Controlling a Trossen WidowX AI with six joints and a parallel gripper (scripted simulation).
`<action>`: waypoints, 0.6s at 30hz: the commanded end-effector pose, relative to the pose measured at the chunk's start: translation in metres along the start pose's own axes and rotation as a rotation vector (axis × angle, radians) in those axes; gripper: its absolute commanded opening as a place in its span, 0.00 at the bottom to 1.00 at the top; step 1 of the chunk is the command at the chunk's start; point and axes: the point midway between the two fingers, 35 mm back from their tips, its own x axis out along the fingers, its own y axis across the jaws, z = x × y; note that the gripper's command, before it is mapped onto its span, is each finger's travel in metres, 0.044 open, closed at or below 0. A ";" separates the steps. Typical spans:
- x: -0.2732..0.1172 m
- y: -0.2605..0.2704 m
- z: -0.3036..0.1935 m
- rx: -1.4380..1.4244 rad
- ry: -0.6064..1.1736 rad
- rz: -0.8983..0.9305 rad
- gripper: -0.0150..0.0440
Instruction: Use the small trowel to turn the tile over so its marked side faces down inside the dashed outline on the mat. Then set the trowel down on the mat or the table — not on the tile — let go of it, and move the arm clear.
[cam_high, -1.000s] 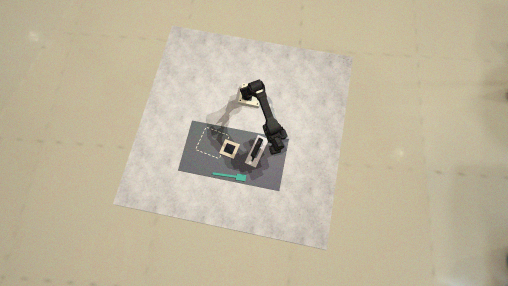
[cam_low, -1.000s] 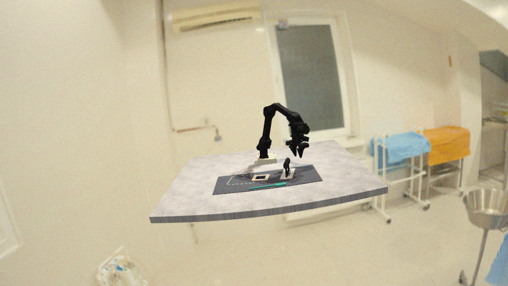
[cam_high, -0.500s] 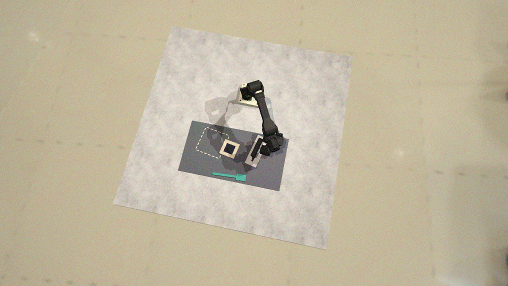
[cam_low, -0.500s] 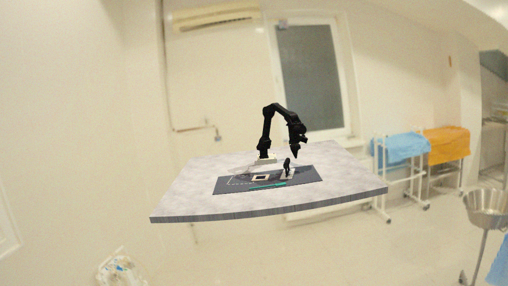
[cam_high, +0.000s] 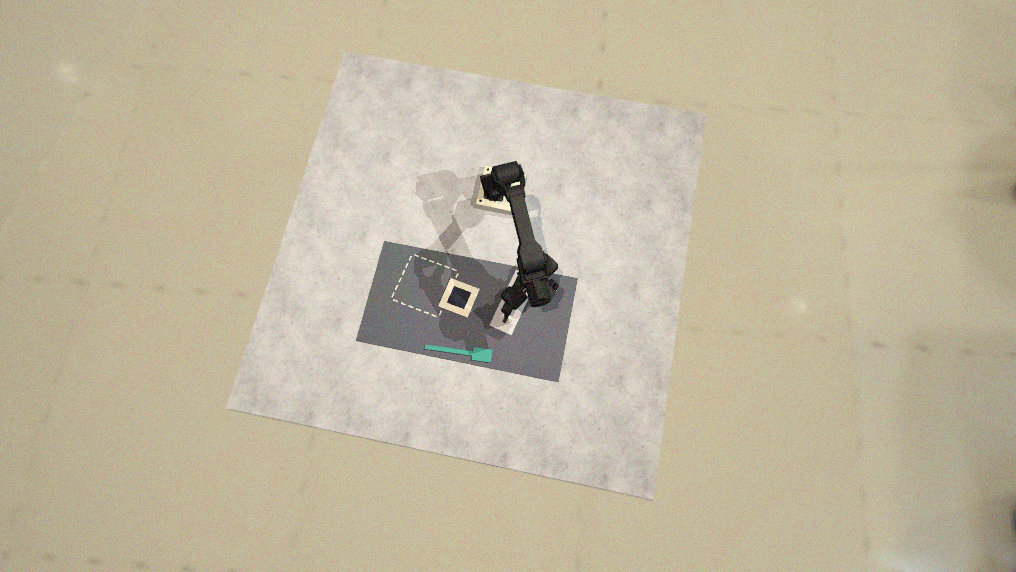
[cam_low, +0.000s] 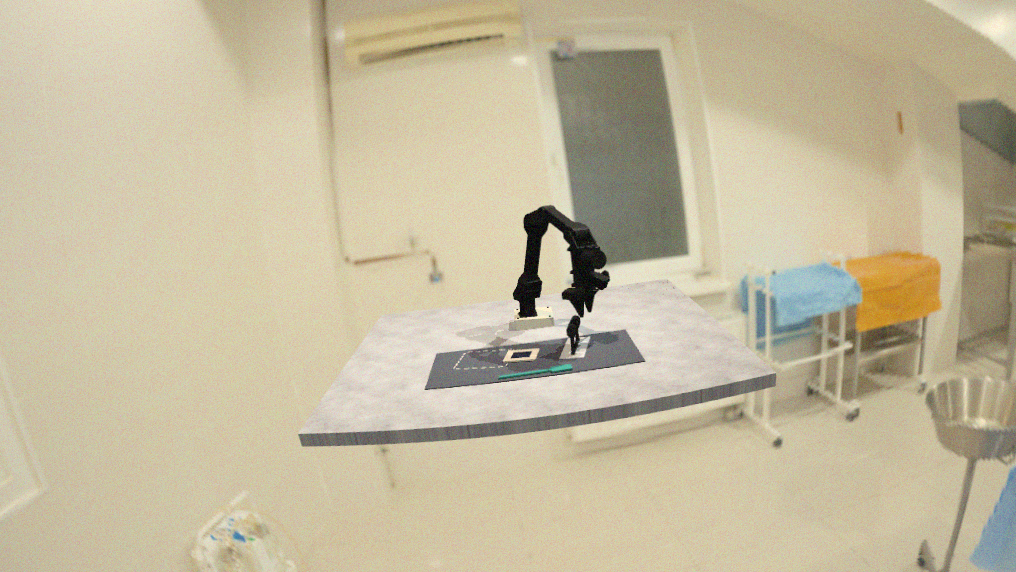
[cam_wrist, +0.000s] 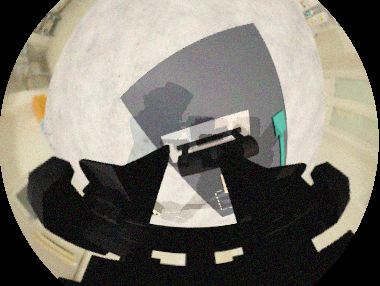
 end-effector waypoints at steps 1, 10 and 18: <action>-0.002 -0.004 -0.002 0.128 -0.002 0.004 0.71; -0.004 -0.016 -0.009 0.442 -0.001 0.003 0.71; -0.007 -0.025 -0.015 0.720 0.000 0.002 0.71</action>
